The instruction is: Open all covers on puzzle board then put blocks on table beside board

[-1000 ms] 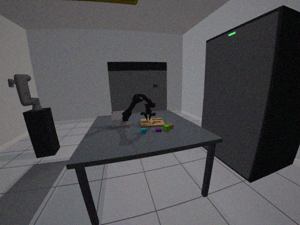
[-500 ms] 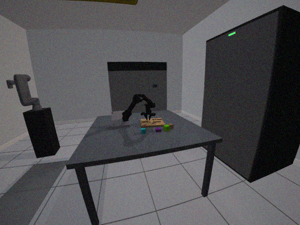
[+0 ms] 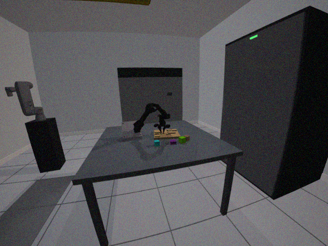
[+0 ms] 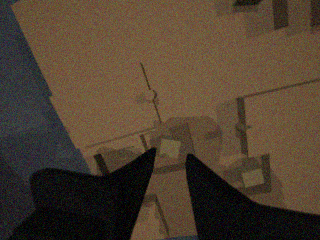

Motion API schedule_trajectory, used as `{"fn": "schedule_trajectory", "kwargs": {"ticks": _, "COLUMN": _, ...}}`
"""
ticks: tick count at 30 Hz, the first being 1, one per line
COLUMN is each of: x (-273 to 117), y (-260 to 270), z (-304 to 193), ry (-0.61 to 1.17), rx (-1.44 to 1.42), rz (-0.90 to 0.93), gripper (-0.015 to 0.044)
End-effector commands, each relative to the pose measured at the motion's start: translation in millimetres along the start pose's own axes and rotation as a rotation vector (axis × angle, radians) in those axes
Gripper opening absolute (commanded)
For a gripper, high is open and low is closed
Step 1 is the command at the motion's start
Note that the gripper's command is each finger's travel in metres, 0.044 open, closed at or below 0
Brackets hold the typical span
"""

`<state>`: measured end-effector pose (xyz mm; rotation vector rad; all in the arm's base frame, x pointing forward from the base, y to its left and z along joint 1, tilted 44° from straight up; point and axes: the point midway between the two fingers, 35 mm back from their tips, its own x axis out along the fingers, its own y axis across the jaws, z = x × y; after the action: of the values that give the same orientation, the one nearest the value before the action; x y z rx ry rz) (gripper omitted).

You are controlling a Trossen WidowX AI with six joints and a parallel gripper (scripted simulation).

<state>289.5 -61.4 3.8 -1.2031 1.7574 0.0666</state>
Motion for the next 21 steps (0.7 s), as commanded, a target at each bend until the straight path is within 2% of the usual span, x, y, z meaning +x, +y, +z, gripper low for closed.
{"fn": "schedule_trajectory", "kwargs": {"ticks": 1, "x": 4.9, "y": 0.3, "z": -1.1, "ry": 0.006, "rx": -0.005, "rz": -0.002, "gripper": 0.0144}}
{"fn": "schedule_trajectory", "kwargs": {"ticks": 21, "x": 18.0, "y": 0.4, "z": -1.4, "ry": 0.006, "rx": -0.005, "rz": -0.003, "gripper": 0.0144}}
